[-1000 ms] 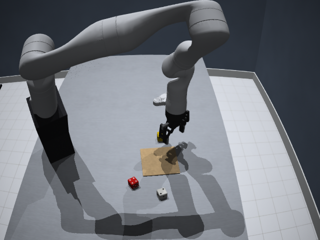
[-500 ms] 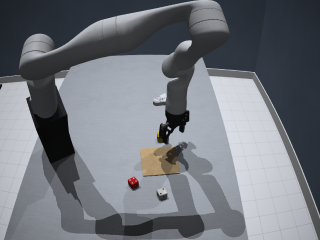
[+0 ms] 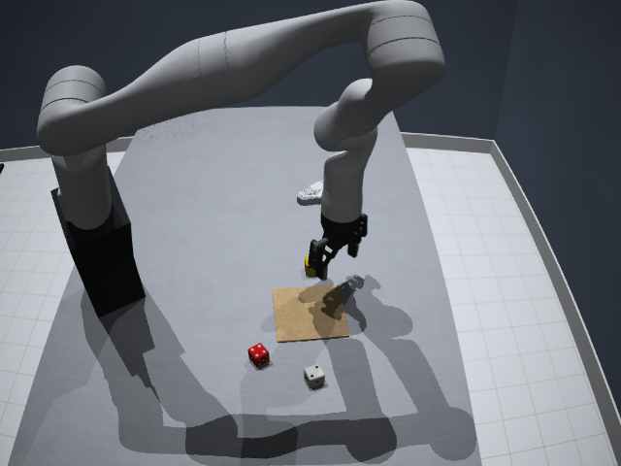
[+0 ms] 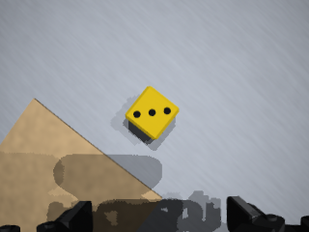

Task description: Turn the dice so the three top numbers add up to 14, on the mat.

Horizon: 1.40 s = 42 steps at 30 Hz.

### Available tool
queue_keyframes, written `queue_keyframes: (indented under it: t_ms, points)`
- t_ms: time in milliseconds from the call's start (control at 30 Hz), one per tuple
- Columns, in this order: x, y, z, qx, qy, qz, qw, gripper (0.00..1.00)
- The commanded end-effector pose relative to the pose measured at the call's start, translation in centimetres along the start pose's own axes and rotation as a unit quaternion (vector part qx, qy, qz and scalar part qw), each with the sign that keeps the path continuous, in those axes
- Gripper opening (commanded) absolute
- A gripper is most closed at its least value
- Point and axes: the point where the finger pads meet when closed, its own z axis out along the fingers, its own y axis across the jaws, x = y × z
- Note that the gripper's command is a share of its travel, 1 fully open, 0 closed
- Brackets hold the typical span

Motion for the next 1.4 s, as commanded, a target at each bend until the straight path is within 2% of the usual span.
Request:
queue_keyframes:
  t_ms: [0, 233, 333, 433, 700, 767, 900, 1367]
  points:
    - [0.2, 0.1, -0.1, 0.001, 0.001, -0.001, 1.000, 1.00]
    - [0.2, 0.1, -0.2, 0.001, 0.001, -0.001, 1.000, 1.00]
    - [0.2, 0.1, -0.8, 0.001, 0.001, -0.001, 1.000, 1.00]
    - [0.2, 0.1, -2.4, 0.001, 0.001, -0.001, 1.000, 1.00]
    - [0.2, 0.1, -8.1, 0.001, 0.001, -0.001, 1.000, 1.00]
    - [0.2, 0.1, -8.1, 0.001, 0.001, -0.001, 1.000, 1.00]
    - [0.2, 0.1, -9.7, 0.001, 0.001, -0.001, 1.000, 1.00]
    - [0.2, 0.1, -10.0, 0.001, 0.001, -0.002, 1.000, 1.00]
